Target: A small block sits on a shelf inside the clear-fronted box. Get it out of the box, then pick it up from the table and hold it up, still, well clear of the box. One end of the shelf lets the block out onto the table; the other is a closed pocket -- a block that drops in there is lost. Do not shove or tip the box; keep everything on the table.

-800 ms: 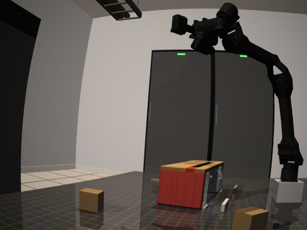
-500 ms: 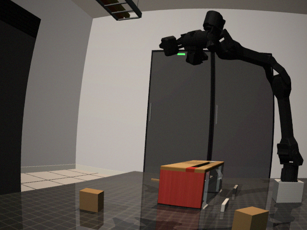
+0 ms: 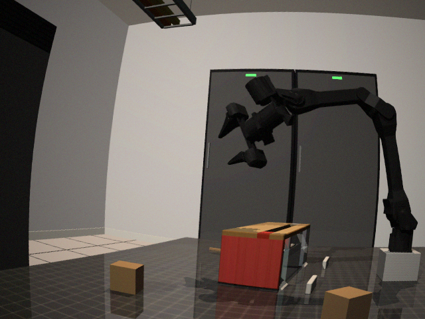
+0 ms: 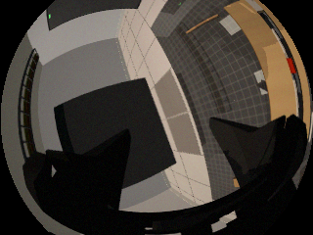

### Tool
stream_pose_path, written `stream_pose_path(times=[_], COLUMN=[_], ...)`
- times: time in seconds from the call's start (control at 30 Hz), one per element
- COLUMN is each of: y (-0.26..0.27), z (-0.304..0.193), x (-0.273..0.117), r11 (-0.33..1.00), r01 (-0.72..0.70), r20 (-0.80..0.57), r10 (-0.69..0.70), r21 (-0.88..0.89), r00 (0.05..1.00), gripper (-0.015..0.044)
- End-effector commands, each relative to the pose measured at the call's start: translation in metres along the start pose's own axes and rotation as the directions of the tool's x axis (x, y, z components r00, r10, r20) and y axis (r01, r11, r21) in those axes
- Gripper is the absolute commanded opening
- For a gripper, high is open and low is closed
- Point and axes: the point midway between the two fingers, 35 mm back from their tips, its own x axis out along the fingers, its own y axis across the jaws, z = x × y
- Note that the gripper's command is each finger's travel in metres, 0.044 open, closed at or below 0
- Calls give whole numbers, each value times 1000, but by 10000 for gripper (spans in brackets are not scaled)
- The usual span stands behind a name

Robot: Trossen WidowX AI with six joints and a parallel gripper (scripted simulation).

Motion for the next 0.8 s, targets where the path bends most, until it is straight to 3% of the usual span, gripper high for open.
stream_pose_path(times=[0.0, 0.2, 0.43, 0.57, 0.77], y=[-33, -104, -188, -213, -214], z=[24, 78, 135, 150, 150], x=[8, 11, -33, -67, -69], r11=[978, 845, 571, 451, 445], r01=[155, 458, 754, 838, 841], r20=[-21, -34, -161, -282, -289], r10=[-159, -485, -819, -884, -886], r21=[-137, -278, -324, -308, -306], r00=[987, 874, 551, 372, 364], gripper=[400, 400, 400, 400, 400])
